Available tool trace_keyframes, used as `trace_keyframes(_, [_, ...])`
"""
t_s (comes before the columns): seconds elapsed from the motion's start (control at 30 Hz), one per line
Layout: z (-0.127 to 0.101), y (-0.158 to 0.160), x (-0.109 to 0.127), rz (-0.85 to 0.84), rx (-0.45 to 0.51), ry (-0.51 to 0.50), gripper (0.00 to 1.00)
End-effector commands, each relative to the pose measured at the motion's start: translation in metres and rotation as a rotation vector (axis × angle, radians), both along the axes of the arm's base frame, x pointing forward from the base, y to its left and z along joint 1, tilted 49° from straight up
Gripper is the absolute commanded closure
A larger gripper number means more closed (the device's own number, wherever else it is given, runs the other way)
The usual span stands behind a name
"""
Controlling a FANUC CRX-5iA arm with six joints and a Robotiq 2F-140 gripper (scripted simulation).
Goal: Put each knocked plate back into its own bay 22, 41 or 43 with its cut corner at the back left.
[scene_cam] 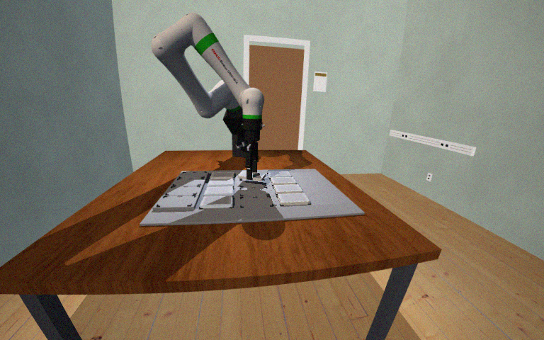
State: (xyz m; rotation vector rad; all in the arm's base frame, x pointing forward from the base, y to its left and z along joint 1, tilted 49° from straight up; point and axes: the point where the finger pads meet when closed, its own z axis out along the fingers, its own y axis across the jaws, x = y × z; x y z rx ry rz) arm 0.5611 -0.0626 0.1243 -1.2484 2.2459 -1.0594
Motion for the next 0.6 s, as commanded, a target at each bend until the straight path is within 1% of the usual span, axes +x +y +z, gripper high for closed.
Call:
trace_keyframes(0.0, [0.0032, 0.0021, -0.0022, 0.000, 0.000, -0.001, 0.90])
trace_keyframes(0.23, [0.0054, 0.0036, -0.0042, 0.000, 0.000, -0.001, 0.90])
trace_keyframes(0.3, [0.0073, 0.0064, 0.0001, 0.044, -0.041, 0.028, 0.90])
trace_keyframes(0.4, [0.0074, 0.0066, 0.0007, 0.109, -0.103, 0.072, 0.90])
trace_keyframes(0.47, [0.0074, 0.0066, 0.0007, 0.109, -0.103, 0.072, 0.90])
trace_keyframes(0.57, [0.0073, 0.0065, 0.0007, 0.175, -0.165, 0.116, 0.90])
